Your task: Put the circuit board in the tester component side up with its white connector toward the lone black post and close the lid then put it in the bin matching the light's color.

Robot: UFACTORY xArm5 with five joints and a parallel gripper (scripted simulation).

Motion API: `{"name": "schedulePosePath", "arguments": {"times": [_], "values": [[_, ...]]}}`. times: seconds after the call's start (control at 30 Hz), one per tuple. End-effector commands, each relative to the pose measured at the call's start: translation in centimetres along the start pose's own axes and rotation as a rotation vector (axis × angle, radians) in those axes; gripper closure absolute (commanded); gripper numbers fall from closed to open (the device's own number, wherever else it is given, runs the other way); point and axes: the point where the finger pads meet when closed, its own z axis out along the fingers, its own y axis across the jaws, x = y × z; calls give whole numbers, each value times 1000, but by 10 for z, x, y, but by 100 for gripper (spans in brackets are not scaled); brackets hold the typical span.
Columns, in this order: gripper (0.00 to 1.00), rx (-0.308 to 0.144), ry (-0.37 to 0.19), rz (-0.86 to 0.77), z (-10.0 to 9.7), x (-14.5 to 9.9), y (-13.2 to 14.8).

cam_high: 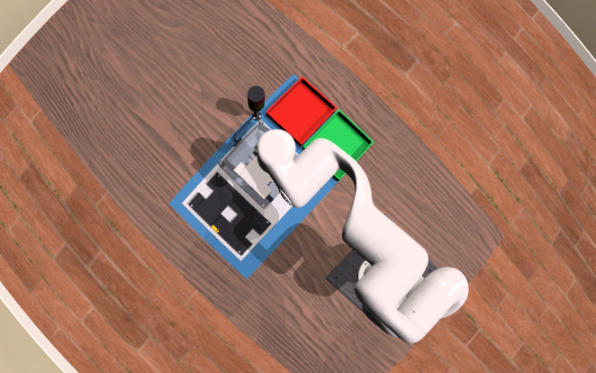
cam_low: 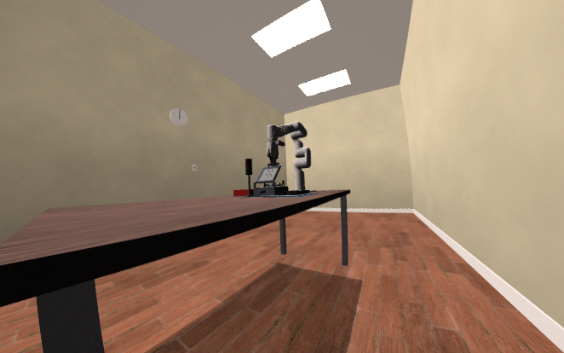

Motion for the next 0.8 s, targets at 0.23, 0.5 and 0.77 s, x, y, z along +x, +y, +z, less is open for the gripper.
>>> {"name": "schedulePosePath", "arguments": {"times": [0.23, 0.5, 0.77], "values": [[100, -5, 0, 0, 29, 0, -27], [100, -5, 0, 0, 46, 0, -38], [100, -5, 0, 0, 71, 0, -49]]}}
